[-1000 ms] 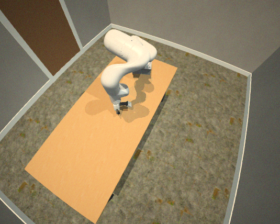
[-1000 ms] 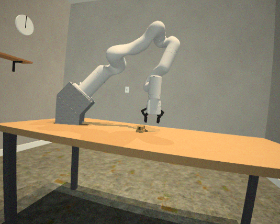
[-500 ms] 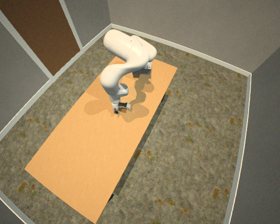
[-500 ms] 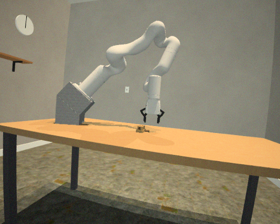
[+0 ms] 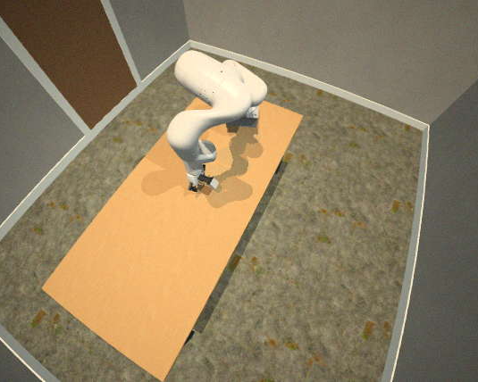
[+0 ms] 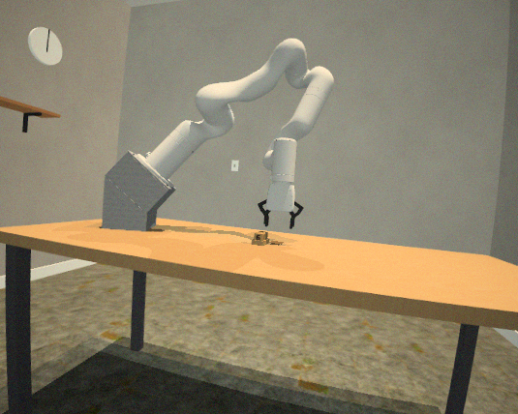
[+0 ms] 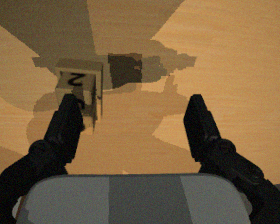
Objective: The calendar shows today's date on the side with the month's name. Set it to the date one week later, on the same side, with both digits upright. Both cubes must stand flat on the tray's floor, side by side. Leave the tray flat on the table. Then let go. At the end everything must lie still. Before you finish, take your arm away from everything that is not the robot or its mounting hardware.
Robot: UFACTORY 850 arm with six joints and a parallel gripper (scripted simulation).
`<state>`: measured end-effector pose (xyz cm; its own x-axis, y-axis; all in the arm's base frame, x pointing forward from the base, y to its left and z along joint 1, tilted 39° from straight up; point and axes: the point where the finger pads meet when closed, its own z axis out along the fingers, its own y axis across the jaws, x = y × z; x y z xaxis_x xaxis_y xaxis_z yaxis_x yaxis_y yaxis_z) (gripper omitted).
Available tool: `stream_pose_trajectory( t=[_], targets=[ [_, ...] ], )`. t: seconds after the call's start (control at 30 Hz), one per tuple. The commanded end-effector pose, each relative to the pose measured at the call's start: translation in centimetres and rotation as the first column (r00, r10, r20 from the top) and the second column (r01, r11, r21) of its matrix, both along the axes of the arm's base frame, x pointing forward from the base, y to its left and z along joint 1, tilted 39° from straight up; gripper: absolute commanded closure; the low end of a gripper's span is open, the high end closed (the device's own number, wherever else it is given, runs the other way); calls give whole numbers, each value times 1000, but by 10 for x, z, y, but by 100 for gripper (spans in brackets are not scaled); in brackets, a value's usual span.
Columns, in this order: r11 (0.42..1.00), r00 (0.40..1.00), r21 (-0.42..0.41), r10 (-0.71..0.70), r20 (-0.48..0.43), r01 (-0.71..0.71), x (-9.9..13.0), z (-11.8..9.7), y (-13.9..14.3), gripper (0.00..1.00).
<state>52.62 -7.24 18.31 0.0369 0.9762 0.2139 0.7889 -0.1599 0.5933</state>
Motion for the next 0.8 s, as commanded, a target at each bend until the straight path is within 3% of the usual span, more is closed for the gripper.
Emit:
stream_pose_trajectory(
  t=[0.0,0.2,0.57,0.77],
  targets=[
    [999,999,41,-33,-17,34,-1,-2,-8,0],
    [970,981,155,-182,-61,189,-2,-3,-11,0],
    [947,967,199,-239,-83,252,-4,-8,-24,0],
    [863,914,302,-376,-153,406,-5,-9,-28,0]
  ],
)
